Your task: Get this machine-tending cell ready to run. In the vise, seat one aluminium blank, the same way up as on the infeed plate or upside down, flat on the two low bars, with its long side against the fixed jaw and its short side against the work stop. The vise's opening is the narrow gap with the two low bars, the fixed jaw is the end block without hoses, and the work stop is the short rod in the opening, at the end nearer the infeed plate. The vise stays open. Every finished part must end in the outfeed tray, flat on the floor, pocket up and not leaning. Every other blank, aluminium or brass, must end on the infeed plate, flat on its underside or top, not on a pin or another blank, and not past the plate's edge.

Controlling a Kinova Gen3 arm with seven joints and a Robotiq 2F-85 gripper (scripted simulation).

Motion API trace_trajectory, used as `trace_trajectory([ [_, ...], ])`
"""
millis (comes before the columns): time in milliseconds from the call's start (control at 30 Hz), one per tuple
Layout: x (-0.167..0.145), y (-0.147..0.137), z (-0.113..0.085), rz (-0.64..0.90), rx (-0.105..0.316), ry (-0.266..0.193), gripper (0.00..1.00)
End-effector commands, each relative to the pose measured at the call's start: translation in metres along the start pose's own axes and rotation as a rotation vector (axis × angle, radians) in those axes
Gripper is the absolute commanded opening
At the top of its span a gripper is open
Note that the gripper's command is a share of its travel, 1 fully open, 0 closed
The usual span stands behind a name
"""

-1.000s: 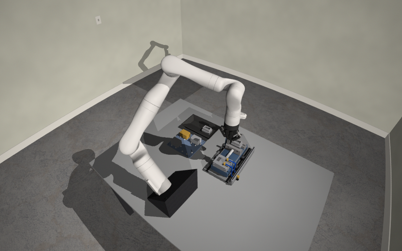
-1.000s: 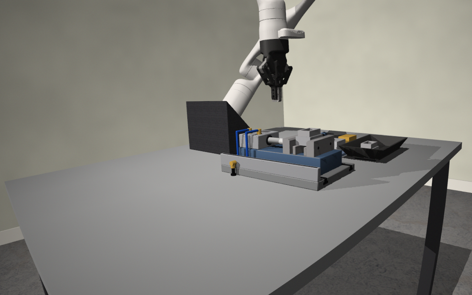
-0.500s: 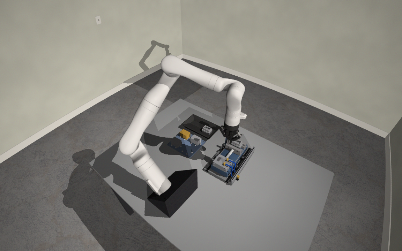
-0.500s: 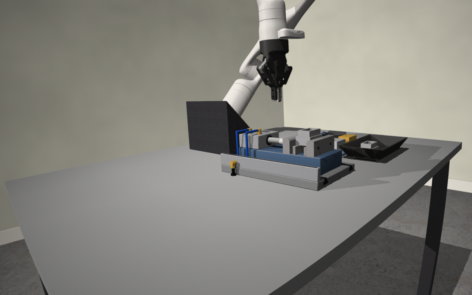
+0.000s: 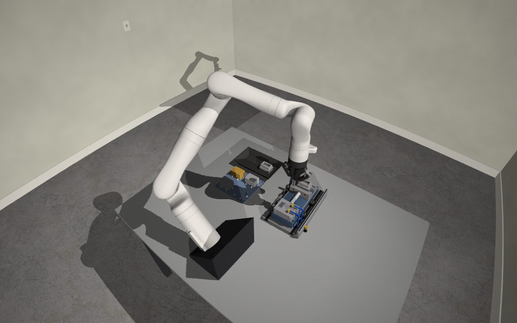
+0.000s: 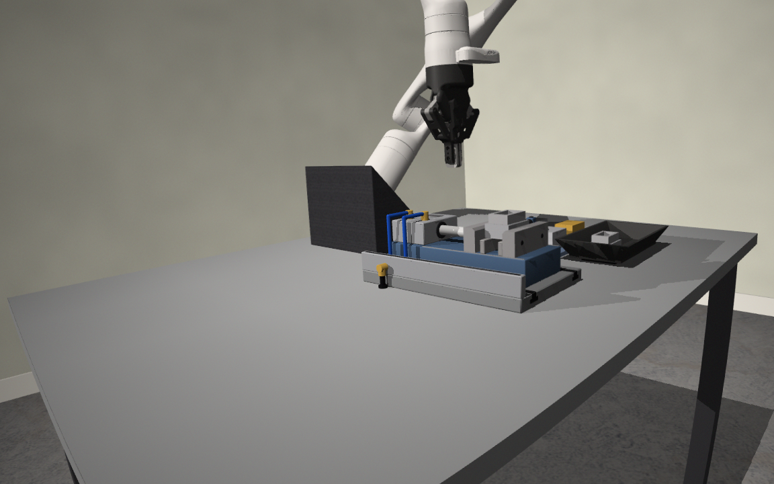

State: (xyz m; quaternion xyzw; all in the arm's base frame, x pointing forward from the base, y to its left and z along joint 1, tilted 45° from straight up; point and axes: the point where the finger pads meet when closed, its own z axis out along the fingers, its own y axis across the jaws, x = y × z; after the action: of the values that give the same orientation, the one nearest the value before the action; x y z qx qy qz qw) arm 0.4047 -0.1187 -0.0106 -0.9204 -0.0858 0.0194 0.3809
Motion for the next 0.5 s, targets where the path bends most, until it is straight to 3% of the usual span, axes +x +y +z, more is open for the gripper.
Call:
trace_trajectory([
  [0, 0.001, 0.000, -0.001, -0.006, -0.001, 0.001, 0.00],
  [300, 0.006, 0.000, 0.000, -0.092, 0.002, -0.004, 0.00],
  [467, 0.014, 0.001, 0.002, -0.229, 0.006, -0.010, 0.00],
])
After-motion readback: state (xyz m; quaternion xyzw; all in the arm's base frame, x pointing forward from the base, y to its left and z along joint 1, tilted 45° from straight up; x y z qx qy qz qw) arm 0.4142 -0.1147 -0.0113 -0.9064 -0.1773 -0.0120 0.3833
